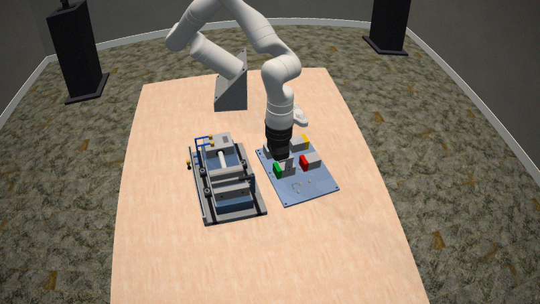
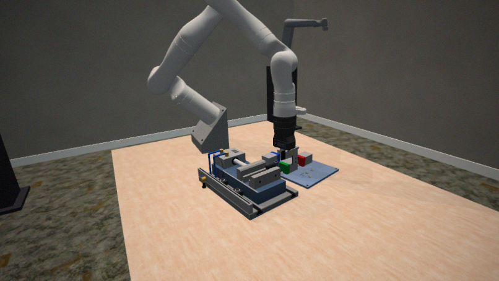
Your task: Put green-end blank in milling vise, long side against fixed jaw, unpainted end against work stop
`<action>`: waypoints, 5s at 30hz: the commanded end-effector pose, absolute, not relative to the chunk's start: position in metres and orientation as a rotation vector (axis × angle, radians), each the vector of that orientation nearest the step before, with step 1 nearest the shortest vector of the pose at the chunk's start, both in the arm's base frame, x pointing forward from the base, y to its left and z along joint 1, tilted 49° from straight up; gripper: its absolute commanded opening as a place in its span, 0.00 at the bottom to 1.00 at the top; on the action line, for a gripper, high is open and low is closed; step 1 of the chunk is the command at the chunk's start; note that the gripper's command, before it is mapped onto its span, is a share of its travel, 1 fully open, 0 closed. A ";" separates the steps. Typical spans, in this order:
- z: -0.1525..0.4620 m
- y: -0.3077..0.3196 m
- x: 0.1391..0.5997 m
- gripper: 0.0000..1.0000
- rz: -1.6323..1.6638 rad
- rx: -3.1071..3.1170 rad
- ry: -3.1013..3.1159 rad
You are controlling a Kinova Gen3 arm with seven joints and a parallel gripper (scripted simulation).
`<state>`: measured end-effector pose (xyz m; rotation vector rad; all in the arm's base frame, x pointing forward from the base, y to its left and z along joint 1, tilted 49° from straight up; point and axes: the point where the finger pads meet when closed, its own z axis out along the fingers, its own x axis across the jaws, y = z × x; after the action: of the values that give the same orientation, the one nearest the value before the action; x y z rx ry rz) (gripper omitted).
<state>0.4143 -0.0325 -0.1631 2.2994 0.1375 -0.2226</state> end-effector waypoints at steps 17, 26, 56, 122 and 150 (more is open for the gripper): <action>-0.166 -0.036 0.414 1.00 -0.221 2.300 0.138; -0.168 -0.037 0.414 1.00 -0.221 2.300 0.138; -0.174 -0.045 0.413 1.00 -0.221 2.300 0.138; -0.173 -0.043 0.413 0.00 -0.221 2.300 0.138; -0.173 -0.043 0.413 0.00 -0.221 2.300 0.138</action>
<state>0.4121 -0.0442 -0.1730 2.2986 0.1369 -0.2238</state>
